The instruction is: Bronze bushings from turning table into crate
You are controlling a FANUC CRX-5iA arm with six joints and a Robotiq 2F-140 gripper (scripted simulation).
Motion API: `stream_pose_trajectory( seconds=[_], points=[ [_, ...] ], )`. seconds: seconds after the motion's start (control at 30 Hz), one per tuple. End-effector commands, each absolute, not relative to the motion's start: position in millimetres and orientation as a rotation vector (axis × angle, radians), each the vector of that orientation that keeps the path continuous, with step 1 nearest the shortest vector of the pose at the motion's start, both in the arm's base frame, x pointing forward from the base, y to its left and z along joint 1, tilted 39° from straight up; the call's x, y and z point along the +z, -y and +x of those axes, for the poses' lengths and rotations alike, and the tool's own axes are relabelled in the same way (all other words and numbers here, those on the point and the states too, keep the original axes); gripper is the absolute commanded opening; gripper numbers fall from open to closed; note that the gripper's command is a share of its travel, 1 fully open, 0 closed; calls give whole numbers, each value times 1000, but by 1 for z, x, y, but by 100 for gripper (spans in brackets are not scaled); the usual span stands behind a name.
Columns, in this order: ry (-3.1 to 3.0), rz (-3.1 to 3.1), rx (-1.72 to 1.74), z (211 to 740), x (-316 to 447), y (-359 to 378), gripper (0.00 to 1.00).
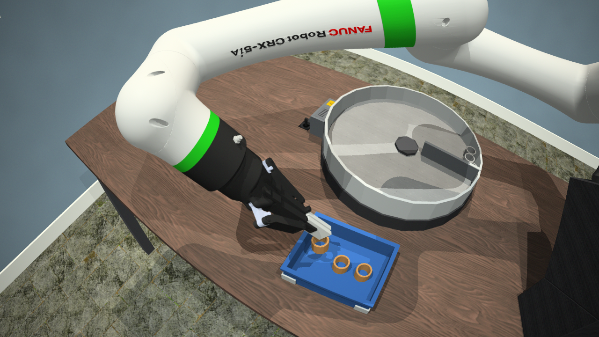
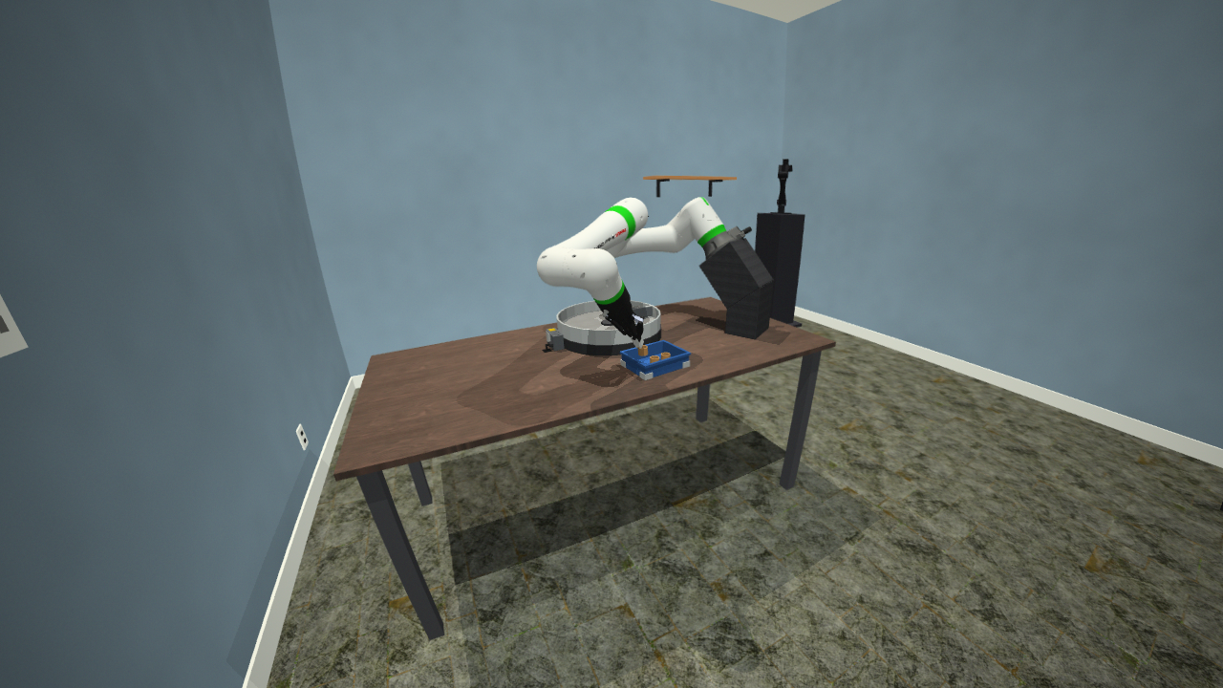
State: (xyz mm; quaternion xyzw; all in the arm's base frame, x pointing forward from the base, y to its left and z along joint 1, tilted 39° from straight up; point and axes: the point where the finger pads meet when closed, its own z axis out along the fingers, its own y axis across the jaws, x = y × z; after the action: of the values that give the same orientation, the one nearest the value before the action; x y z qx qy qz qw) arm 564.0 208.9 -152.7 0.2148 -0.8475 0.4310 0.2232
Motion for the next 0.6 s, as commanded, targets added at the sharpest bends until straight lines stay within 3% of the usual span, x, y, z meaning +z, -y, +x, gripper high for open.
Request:
stream_pose_trajectory(
  seconds=[0.0,0.57],
  points=[
    [2341,594,1190,564,-153,-209,0],
    [2341,594,1190,572,-168,-199,0]
  ],
)
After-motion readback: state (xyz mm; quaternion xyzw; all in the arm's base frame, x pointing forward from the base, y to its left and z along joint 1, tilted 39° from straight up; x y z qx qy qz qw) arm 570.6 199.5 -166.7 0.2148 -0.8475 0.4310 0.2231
